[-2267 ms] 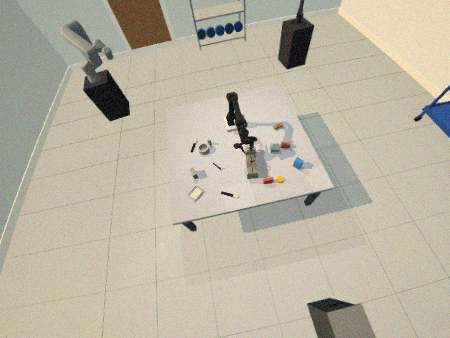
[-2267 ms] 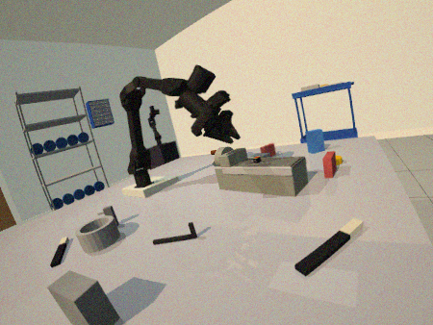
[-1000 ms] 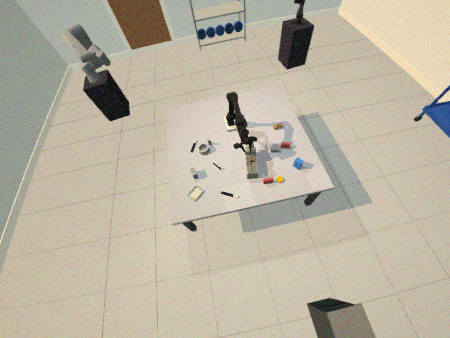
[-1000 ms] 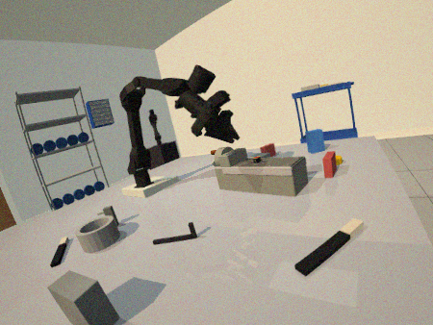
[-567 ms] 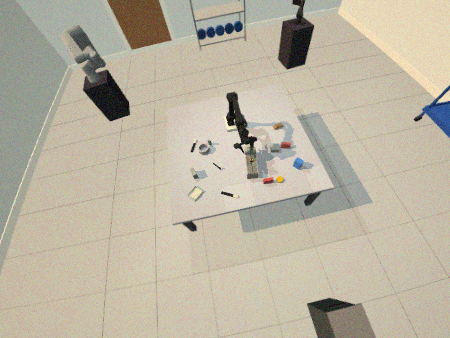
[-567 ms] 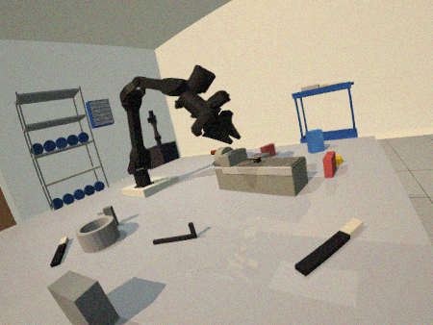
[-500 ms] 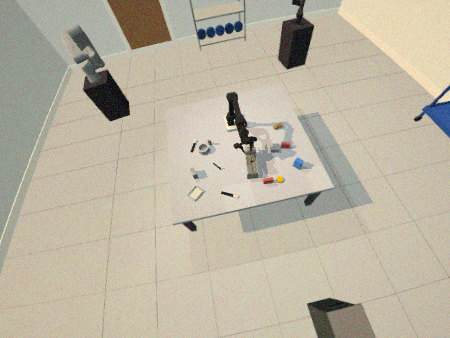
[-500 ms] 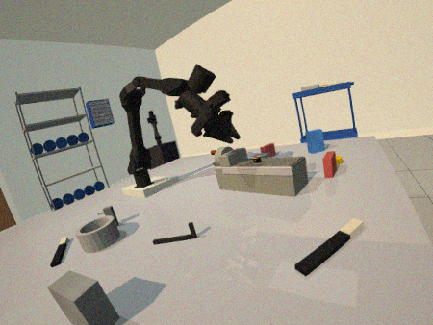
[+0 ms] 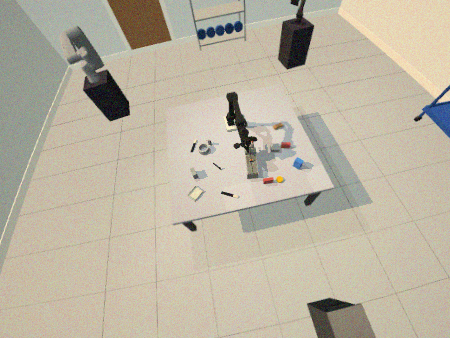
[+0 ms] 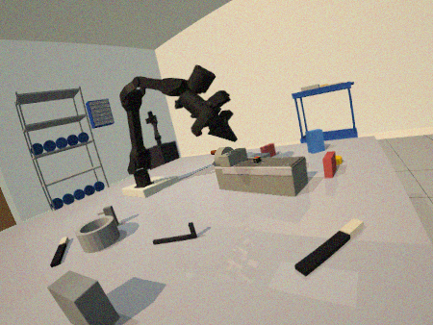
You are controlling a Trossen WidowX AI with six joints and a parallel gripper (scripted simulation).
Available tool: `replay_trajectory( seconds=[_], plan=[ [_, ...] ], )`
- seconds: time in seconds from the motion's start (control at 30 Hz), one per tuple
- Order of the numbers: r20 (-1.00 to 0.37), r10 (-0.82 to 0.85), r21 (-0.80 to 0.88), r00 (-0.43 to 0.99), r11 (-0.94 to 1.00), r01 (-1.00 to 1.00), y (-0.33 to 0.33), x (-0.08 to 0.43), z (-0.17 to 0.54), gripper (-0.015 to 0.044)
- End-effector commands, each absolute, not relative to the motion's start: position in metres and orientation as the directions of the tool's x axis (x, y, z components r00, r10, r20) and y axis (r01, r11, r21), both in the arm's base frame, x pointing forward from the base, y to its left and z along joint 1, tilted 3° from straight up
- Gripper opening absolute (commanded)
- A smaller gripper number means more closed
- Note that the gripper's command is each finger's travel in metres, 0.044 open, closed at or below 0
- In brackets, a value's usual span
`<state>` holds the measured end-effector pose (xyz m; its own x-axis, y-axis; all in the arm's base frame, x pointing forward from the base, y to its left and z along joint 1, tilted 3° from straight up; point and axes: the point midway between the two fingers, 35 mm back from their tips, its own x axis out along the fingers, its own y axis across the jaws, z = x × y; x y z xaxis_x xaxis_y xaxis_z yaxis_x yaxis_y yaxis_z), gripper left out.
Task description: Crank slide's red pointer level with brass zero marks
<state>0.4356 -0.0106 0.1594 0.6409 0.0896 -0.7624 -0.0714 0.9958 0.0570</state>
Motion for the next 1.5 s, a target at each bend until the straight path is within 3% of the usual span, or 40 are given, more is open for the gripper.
replay_trajectory(
  seconds=[0.0, 0.37, 0.93, 0.97, 1.47],
  plan=[
    [-0.763, 0.089, 0.057, 0.641, 0.996, -0.071, -0.0107, 0.4356, 0.1594, 0.0000],
    [-0.762, 0.090, 0.057, 0.641, 0.996, -0.071, -0.0106, 0.4356, 0.1594, 0.0000],
    [-0.762, 0.090, 0.057, 0.641, 0.996, -0.071, -0.0106, 0.4356, 0.1594, 0.0440],
    [-0.762, 0.090, 0.057, 0.641, 0.996, -0.071, -0.0106, 0.4356, 0.1594, 0.0440],
    [-0.762, 0.090, 0.057, 0.641, 0.996, -0.071, -0.0106, 0.4356, 0.1594, 0.0046]
  ],
)
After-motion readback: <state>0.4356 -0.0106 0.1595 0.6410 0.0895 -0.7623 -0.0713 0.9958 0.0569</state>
